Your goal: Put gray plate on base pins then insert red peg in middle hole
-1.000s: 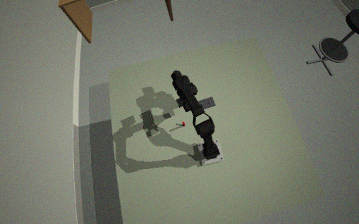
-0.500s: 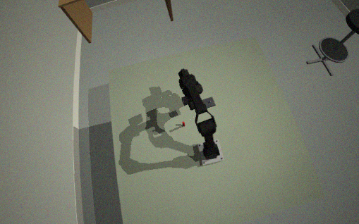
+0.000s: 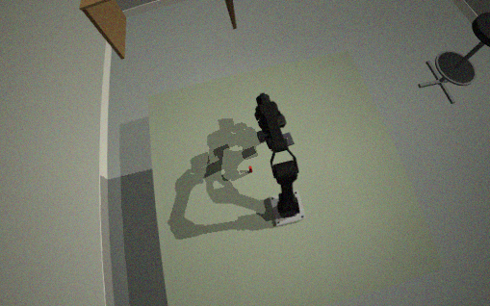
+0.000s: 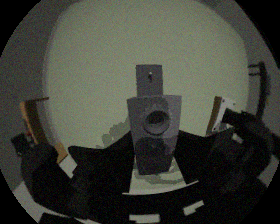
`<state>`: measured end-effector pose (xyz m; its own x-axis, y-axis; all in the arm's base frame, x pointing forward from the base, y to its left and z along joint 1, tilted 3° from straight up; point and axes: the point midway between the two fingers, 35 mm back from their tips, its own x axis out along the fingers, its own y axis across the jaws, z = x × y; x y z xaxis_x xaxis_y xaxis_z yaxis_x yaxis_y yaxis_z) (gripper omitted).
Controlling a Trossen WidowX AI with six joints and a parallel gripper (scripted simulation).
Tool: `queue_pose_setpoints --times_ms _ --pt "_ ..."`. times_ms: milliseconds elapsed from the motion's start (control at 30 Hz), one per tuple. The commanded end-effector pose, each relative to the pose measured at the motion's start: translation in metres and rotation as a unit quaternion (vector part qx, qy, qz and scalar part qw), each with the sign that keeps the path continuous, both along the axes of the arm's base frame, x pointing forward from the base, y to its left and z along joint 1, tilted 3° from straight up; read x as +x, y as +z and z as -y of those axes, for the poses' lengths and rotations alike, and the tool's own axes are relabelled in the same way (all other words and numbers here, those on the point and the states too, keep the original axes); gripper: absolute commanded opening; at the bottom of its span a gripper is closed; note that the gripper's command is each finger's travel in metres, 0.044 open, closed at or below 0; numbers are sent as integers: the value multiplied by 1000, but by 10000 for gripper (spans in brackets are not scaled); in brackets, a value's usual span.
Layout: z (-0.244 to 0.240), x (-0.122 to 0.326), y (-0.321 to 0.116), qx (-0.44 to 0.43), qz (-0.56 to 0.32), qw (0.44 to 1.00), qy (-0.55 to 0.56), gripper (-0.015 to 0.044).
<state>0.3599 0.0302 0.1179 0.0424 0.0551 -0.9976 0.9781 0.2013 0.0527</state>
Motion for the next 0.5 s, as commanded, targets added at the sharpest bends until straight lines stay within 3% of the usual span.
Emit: queue_pose_setpoints --times_ms 0,467 --pt "13 0 -10 -1 -5 1000 -3 0" --pt "53 0 -34 -2 -6 1000 -16 0"
